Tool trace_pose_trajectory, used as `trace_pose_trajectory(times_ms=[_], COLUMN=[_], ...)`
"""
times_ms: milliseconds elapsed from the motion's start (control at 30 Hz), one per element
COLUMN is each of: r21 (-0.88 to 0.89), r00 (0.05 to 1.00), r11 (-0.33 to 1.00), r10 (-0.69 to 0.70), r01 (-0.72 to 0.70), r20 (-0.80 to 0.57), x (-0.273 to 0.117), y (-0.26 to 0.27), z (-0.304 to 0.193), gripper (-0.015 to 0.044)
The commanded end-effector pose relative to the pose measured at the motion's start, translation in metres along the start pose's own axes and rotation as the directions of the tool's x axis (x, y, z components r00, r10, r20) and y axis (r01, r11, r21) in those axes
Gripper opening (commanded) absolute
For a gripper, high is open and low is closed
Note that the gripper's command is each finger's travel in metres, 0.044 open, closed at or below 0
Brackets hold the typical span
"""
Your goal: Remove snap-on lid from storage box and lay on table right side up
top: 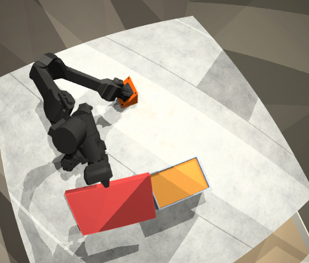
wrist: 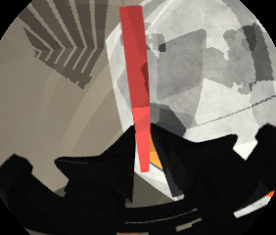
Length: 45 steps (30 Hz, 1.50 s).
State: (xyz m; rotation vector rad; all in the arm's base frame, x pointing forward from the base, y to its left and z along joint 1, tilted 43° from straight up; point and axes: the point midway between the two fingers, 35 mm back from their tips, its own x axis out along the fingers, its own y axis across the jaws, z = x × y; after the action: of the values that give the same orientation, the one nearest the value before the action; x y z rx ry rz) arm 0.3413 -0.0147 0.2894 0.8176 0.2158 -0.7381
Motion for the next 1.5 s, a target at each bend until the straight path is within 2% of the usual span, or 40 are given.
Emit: trace_pose_trajectory(times_ms=[0, 1267, 1467], r21=[0.007, 0.006, 0.006], r00=[1.000, 1.000, 1.000], r11=[1.000, 1.000, 1.000], r10=[0.017, 0.018, 0.018], r01=[-0.017, -0.018, -0.018], r20=[-0.003, 0.000, 0.000], x=[-0.004, -0.011, -0.009], y=[0.003, -0.002, -0.004], z=[0.010, 0.086, 0.084], gripper=[0.0000, 0.0000, 0.0000])
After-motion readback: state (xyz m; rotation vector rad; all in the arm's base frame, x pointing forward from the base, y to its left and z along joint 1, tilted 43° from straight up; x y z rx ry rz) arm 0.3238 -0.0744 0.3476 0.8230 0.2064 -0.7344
